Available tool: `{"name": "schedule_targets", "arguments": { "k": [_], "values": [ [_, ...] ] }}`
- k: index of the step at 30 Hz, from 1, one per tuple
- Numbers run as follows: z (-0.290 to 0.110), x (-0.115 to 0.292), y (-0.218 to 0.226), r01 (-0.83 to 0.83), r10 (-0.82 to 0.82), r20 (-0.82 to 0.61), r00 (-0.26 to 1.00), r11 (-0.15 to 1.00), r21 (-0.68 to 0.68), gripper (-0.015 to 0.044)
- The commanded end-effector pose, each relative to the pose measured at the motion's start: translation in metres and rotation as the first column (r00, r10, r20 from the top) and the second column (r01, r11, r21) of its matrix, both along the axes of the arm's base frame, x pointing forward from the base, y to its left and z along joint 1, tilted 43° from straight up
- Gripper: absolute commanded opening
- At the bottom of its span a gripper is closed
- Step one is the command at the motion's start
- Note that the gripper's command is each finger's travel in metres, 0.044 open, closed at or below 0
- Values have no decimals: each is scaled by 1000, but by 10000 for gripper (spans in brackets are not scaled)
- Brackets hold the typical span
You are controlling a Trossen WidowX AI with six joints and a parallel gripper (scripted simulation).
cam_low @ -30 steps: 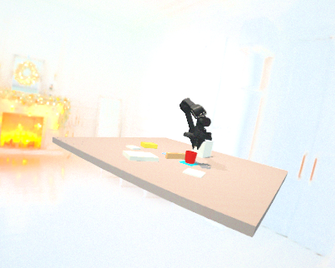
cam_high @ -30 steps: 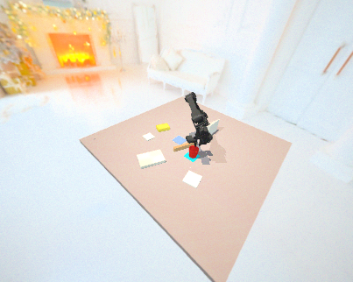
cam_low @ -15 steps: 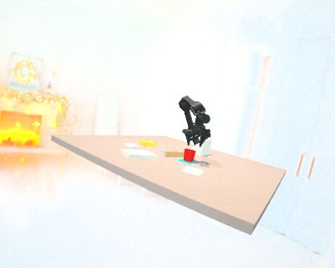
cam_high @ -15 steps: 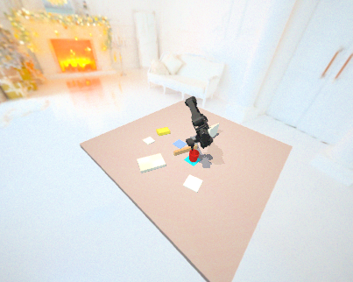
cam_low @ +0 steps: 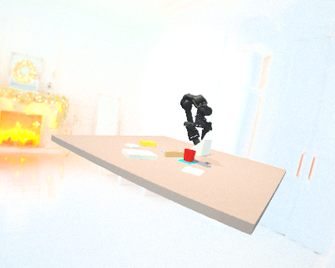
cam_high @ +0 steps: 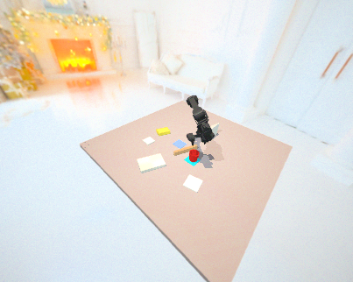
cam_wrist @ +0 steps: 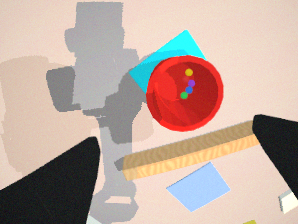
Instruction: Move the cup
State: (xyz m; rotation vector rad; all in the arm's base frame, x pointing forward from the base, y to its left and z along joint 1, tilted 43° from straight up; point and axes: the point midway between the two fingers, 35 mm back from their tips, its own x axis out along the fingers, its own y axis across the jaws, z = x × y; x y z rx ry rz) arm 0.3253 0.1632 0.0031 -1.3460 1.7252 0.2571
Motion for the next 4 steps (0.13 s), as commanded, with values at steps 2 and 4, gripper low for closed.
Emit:
{"name": "schedule_targets", "arguments": {
  "k": [2,4],
  "values": [
    [7,0,6,4,-4,-1,1000,1000,1,440],
    [4,1,4,-1,1,1,1000,1000,1,440]
  ]
}}
